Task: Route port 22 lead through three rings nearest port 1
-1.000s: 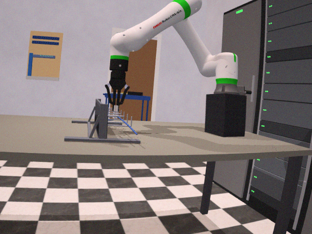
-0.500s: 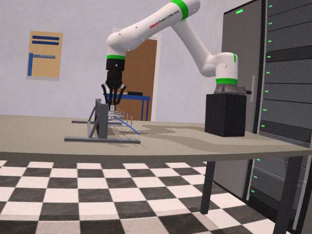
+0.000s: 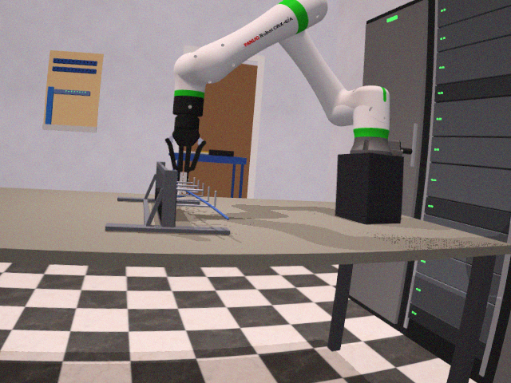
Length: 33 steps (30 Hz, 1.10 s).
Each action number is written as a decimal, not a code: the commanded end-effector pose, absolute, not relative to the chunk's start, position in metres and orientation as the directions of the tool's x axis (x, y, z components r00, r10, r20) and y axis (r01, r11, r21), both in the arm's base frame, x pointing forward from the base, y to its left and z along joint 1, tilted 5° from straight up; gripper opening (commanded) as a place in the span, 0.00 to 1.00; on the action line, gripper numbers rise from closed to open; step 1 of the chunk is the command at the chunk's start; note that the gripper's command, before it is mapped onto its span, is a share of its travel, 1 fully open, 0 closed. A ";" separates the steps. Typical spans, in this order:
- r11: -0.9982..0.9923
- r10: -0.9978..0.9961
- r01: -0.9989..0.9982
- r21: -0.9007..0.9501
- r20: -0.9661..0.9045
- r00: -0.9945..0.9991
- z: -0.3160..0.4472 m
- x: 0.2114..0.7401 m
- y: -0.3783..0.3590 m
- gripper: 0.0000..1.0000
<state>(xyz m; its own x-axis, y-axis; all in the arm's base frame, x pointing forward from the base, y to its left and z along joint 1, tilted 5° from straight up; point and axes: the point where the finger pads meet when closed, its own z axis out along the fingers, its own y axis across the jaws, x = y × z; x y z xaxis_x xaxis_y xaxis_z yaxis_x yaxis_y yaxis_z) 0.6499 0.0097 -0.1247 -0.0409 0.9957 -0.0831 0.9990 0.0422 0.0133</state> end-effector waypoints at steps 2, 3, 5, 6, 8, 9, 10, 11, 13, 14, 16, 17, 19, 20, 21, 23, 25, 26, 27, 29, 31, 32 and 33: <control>0.042 0.996 0.999 0.014 -0.084 -0.041 -0.124 0.650 0.009 0.00; 0.042 0.996 0.999 0.014 -0.084 -0.041 -0.124 0.650 0.009 0.00; 0.042 0.996 0.999 0.014 -0.084 -0.041 -0.124 0.650 0.009 0.00; 0.042 0.996 0.999 0.014 -0.084 -0.041 -0.124 0.650 0.009 0.00; 0.042 0.996 0.999 0.014 -0.084 -0.041 -0.124 0.650 0.009 0.00; 0.042 0.996 0.999 0.014 -0.084 -0.041 -0.124 0.650 0.009 0.00; 0.042 0.996 0.999 0.014 -0.084 -0.041 -0.124 0.650 0.009 0.00; 0.042 0.996 0.999 0.014 -0.084 -0.041 -0.124 0.650 0.009 0.20; 0.042 0.996 0.999 0.014 -0.084 -0.041 -0.124 0.650 0.009 0.20; 0.042 0.996 0.999 0.014 -0.084 -0.041 -0.124 0.650 0.009 0.20; 0.042 0.996 0.999 0.014 -0.084 -0.041 -0.124 0.650 0.009 0.20; 0.042 0.996 0.999 0.014 -0.084 -0.041 -0.124 0.650 0.009 0.20; 0.042 0.996 0.999 0.014 -0.084 -0.041 -0.124 0.650 0.009 0.20; 0.042 0.996 0.999 0.014 -0.084 -0.041 -0.124 0.650 0.009 0.20; 0.042 0.996 0.999 0.014 -0.084 -0.041 -0.124 0.650 0.009 0.20; 0.042 0.996 0.999 0.014 -0.084 -0.041 -0.124 0.650 0.009 0.20; 0.042 0.996 0.999 0.014 -0.084 -0.041 -0.124 0.650 0.009 0.20; 0.042 0.996 0.999 0.014 -0.084 -0.041 -0.124 0.650 0.009 0.20; 0.042 0.996 0.999 0.014 -0.084 -0.041 -0.124 0.650 0.009 0.20; 0.042 0.996 0.999 0.014 -0.084 -0.041 -0.124 0.650 0.009 0.20; 0.042 0.996 0.999 0.014 -0.084 -0.041 -0.124 0.650 0.009 0.20; 0.042 0.996 0.999 0.014 -0.084 -0.041 -0.124 0.650 0.009 0.20; 0.042 0.996 0.999 0.014 -0.084 -0.041 -0.124 0.650 0.009 0.20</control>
<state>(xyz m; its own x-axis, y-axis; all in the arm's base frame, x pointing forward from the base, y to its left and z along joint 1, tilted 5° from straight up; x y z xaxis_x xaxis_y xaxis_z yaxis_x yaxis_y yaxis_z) 0.6501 0.0096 -0.1247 -0.0411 0.9957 -0.0833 0.9990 0.0424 0.0136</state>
